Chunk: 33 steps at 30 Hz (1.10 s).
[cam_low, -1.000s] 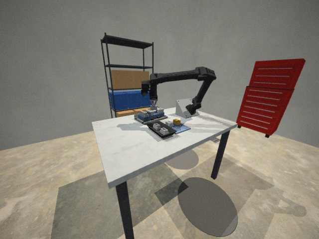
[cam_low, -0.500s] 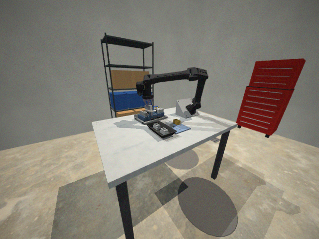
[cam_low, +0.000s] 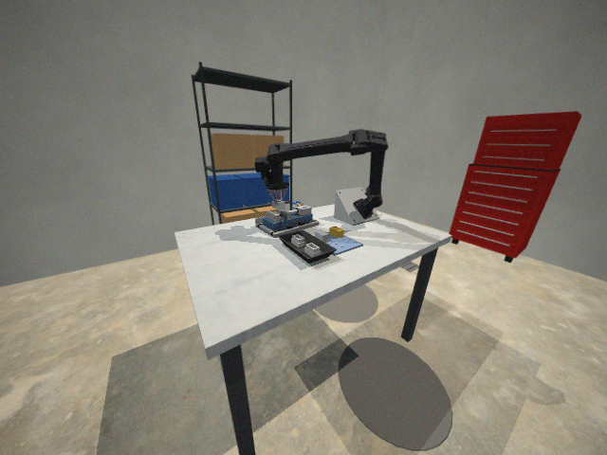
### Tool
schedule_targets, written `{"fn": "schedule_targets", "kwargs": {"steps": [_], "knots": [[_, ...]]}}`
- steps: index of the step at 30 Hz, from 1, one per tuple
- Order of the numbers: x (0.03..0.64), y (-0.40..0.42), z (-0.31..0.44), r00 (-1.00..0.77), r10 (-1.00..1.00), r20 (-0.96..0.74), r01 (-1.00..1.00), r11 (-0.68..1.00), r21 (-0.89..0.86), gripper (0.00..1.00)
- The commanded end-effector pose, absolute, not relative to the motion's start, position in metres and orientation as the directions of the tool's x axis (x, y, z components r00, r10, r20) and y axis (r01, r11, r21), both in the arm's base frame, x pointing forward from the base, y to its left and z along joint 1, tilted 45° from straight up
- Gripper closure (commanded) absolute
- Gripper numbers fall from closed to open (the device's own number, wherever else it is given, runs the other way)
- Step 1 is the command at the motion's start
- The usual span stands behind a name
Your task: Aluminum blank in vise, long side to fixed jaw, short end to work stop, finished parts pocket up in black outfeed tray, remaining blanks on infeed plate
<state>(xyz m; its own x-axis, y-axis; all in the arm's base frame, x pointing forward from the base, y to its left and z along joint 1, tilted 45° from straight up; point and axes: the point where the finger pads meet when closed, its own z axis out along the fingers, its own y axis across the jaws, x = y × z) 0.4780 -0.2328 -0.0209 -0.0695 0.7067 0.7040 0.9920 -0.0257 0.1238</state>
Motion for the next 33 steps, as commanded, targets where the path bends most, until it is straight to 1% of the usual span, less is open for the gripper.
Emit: {"fn": "schedule_targets", "kwargs": {"steps": [1, 33], "knots": [[0.4865, -0.264, -0.0177, -0.004, 0.728, 0.685, 0.988, -0.102, 0.113, 1.0], [0.4932, -0.2586, -0.0131, -0.008, 0.732, 0.681, 0.989, -0.097, 0.115, 1.0]]}}
